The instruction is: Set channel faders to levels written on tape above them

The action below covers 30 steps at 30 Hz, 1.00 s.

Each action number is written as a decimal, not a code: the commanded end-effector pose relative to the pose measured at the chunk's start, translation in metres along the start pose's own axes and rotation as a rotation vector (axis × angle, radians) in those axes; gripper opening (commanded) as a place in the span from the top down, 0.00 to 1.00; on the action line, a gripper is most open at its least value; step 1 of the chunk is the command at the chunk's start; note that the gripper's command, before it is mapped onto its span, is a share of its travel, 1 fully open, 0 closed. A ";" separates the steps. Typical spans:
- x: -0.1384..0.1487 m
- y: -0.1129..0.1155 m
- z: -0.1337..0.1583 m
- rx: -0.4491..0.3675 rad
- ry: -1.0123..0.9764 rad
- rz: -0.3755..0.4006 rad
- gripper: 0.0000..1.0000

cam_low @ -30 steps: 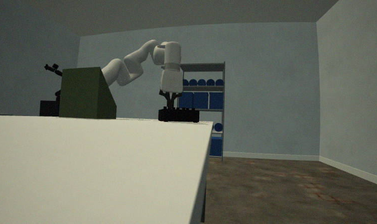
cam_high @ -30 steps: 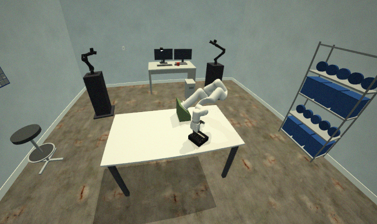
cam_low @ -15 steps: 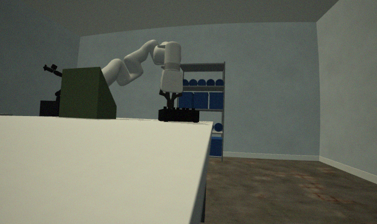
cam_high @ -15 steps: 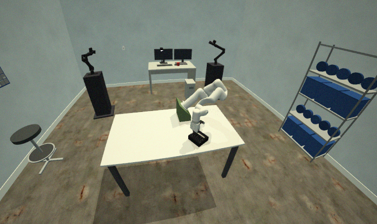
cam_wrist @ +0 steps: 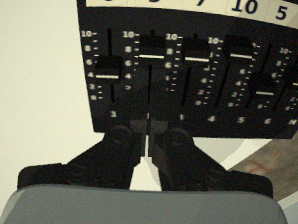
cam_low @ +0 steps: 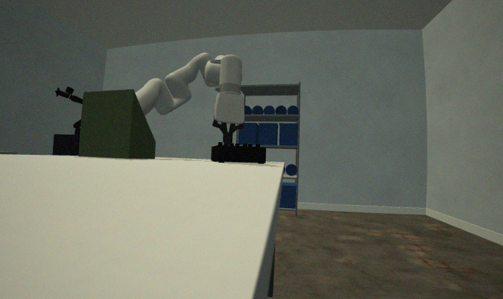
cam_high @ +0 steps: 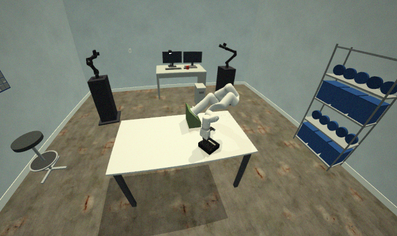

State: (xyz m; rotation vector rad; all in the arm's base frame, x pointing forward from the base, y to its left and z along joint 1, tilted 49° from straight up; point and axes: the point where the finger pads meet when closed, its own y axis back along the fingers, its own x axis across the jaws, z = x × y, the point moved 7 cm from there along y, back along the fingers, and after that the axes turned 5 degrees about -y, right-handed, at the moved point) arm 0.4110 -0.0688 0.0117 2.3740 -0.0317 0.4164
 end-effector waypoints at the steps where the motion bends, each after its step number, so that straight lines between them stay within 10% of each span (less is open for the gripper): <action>1: 0.001 0.002 0.000 -0.002 0.001 0.002 1.00; 30: 0.001 0.041 0.000 -0.002 0.001 0.002 1.00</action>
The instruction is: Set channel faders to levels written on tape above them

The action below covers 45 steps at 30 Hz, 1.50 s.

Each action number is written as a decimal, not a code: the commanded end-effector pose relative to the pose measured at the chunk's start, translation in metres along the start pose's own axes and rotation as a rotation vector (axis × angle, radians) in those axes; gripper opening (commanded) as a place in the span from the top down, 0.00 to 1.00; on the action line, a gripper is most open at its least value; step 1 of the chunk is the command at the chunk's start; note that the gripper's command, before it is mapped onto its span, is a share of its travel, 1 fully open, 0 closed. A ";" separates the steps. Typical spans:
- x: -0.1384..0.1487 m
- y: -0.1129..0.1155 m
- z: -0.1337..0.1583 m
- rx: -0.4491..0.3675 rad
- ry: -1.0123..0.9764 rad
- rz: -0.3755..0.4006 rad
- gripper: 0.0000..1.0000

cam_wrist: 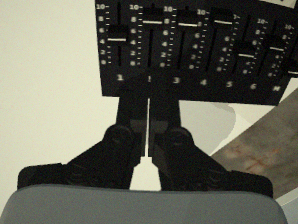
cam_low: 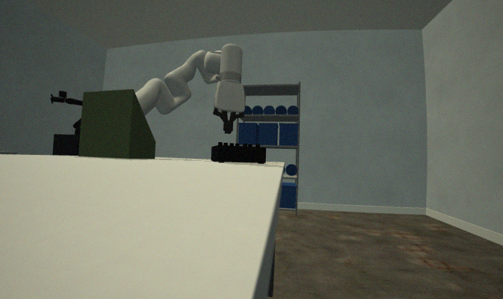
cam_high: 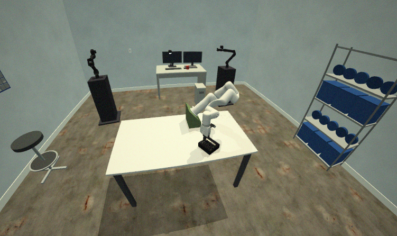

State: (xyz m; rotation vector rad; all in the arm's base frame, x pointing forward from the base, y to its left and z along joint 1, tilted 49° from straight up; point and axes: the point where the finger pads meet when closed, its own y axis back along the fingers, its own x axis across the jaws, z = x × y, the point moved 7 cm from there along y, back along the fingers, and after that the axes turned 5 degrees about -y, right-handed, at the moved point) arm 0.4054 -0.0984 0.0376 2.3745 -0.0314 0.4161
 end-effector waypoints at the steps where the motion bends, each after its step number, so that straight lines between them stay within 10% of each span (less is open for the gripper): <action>1: 0.001 0.001 0.000 -0.003 0.001 0.002 1.00; 15: 0.017 -0.003 -0.055 -0.003 0.001 0.003 1.00; 45: 0.017 -0.003 -0.056 -0.003 0.001 0.003 1.00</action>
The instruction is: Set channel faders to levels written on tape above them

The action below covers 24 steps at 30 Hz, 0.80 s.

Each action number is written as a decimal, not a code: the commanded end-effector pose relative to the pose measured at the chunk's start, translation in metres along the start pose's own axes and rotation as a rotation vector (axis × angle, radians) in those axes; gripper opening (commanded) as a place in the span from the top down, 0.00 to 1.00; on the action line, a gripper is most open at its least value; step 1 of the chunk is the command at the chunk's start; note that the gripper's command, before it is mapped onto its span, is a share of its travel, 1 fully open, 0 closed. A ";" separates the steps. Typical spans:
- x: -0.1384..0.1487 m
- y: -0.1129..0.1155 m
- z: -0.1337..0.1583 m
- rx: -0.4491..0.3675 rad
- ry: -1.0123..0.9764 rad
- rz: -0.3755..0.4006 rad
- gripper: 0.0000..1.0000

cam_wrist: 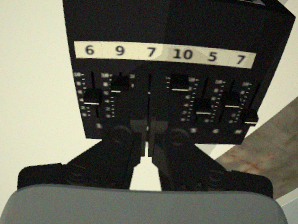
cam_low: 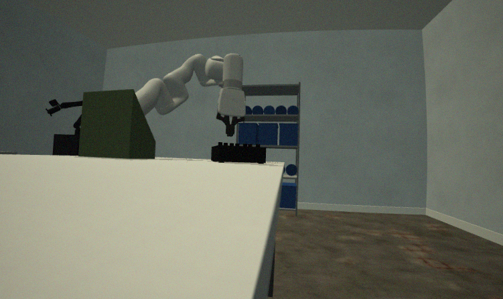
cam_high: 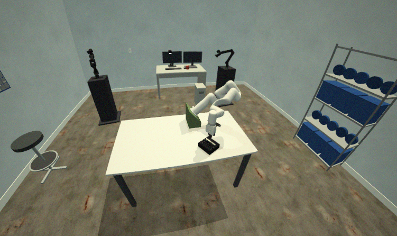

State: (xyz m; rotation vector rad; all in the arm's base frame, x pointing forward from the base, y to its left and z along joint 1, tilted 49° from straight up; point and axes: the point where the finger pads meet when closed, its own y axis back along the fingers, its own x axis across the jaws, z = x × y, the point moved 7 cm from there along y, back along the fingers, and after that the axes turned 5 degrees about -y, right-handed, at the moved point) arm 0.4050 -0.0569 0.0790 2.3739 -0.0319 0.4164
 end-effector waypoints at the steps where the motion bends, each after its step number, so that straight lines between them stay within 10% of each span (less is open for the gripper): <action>1: 0.001 0.001 0.000 -0.002 0.001 0.002 1.00; 24: 0.001 -0.002 0.000 -0.002 0.001 0.002 1.00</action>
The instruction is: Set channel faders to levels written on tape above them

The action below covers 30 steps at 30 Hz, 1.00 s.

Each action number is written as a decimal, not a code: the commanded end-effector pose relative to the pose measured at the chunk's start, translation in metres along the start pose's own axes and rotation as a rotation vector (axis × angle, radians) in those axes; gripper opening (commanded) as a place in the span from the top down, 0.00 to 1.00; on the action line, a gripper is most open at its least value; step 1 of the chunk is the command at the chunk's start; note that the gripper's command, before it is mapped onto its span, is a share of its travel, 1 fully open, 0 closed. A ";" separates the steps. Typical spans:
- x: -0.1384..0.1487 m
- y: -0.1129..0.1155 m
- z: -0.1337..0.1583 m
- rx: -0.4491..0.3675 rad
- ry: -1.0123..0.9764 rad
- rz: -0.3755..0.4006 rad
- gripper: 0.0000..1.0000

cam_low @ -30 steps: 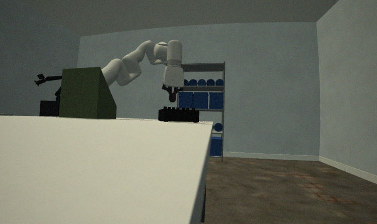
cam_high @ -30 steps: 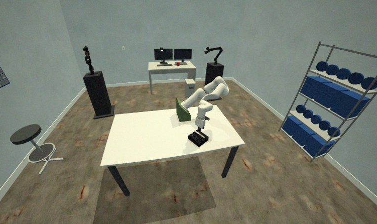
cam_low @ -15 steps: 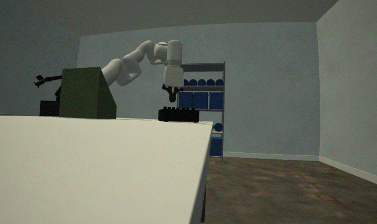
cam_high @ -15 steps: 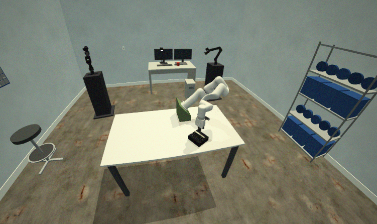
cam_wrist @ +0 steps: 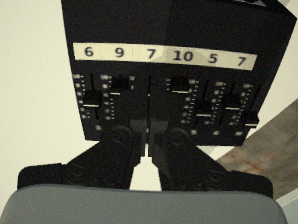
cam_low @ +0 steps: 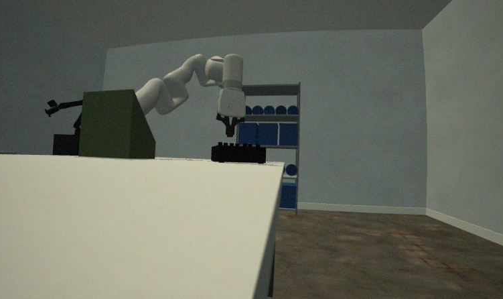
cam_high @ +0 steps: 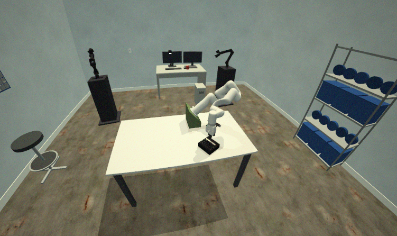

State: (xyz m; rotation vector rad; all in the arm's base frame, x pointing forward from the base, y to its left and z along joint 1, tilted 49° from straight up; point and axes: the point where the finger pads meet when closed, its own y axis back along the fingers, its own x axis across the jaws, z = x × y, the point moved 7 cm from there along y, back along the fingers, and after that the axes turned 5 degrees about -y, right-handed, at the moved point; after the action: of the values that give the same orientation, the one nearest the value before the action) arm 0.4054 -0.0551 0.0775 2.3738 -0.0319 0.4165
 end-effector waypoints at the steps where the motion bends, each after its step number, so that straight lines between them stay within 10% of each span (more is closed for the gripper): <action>1: 0.001 -0.001 0.000 -0.002 0.001 0.002 1.00; 30: 0.001 -0.017 0.000 -0.002 0.001 0.002 1.00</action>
State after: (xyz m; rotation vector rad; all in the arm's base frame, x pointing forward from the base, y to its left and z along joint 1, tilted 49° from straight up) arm 0.4078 -0.0422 0.0662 2.3738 -0.0317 0.4163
